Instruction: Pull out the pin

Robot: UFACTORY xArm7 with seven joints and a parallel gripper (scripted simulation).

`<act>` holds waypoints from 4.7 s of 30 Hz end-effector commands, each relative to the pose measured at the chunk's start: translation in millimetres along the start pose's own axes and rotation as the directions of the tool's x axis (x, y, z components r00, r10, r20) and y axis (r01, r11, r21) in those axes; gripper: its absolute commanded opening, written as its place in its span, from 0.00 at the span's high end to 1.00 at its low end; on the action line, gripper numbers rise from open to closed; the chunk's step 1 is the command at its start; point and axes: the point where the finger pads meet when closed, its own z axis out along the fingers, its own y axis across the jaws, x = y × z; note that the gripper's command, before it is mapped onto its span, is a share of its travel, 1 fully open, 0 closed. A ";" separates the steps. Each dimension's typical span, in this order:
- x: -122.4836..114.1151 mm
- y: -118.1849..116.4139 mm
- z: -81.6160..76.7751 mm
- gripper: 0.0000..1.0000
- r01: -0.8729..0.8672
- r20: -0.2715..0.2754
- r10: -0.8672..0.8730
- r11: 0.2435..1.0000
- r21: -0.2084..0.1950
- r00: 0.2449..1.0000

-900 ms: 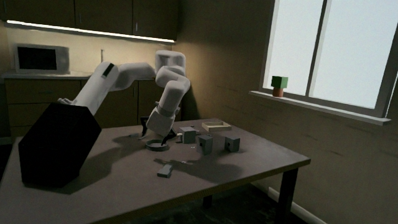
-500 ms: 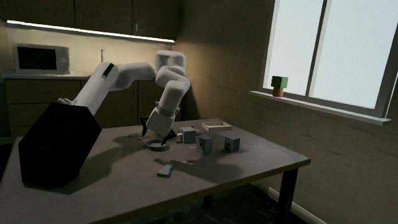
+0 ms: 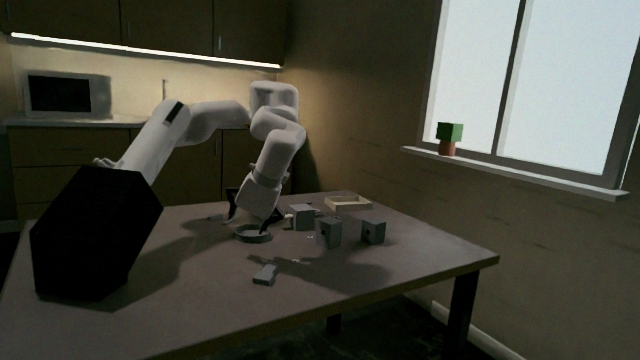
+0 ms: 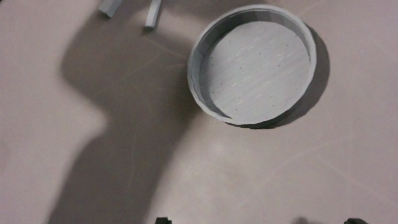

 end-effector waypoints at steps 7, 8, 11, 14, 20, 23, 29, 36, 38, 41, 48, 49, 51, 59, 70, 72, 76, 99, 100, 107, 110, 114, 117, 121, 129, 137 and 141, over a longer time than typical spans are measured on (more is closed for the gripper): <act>-0.1 0.3 -1.4 0.00 0.000 0.001 0.000 1.000 -0.003 1.000; -0.1 0.3 -1.4 0.00 0.000 0.001 0.000 1.000 -0.003 1.000; -0.1 0.3 -1.4 0.00 0.000 0.001 0.000 1.000 -0.003 1.000; -0.1 0.3 -1.4 0.00 0.000 0.001 0.000 1.000 -0.003 1.000; -0.1 0.3 -1.4 0.00 0.000 0.001 0.000 1.000 -0.003 1.000; -0.1 0.3 -1.4 0.00 0.000 0.001 0.000 1.000 -0.003 1.000; -0.1 0.3 -1.4 0.45 0.000 0.001 0.000 1.000 -0.003 1.000; -0.1 0.3 -1.4 0.45 0.000 0.001 0.000 1.000 -0.003 1.000; -0.1 0.3 -1.4 0.45 0.000 0.001 0.000 1.000 -0.003 1.000; -0.1 0.3 -1.4 0.45 0.000 0.001 0.000 1.000 -0.003 1.000; -0.1 0.3 -1.4 0.45 0.000 0.001 0.000 1.000 -0.003 1.000; -0.1 0.3 -1.4 0.45 0.000 0.001 0.000 1.000 -0.003 1.000; -0.1 0.3 -1.4 0.45 0.000 0.001 0.000 1.000 -0.003 1.000; -0.1 0.3 -1.4 0.45 0.000 0.001 0.000 1.000 -0.003 1.000; 0.7 0.5 -1.2 0.45 0.009 0.004 -0.009 1.000 -0.002 1.000; 1.7 0.7 -0.9 0.45 0.019 0.008 -0.019 1.000 0.000 1.000; 3.3 1.0 -0.5 0.45 0.036 0.014 -0.036 0.999 0.004 0.999; 65.3 16.3 10.0 0.45 0.614 0.152 -0.630 0.776 0.143 0.761; 70.2 17.5 10.4 0.45 0.650 0.158 -0.668 0.744 0.155 0.727; 108.1 26.6 11.7 0.45 0.856 0.179 -0.889 0.456 0.246 0.422; 113.9 28.0 11.6 0.45 0.876 0.180 -0.911 0.408 0.258 0.371; 138.1 33.2 10.6 0.45 0.929 0.178 -0.971 0.211 0.305 0.162; 156.5 36.8 9.3 0.45 0.940 0.174 -0.985 0.066 0.336 0.007; 180.3 40.5 6.7 0.45 0.922 0.168 -0.969 -0.108 0.371 -0.181; 211.3 43.9 2.2 0.45 0.859 0.160 -0.903 -0.308 0.410 -0.400; 237.8 45.2 -2.8 0.45 0.777 0.154 -0.815 -0.450 0.440 -0.559; 243.7 45.3 -4.0 0.45 0.756 0.153 -0.792 -0.478 0.447 -0.591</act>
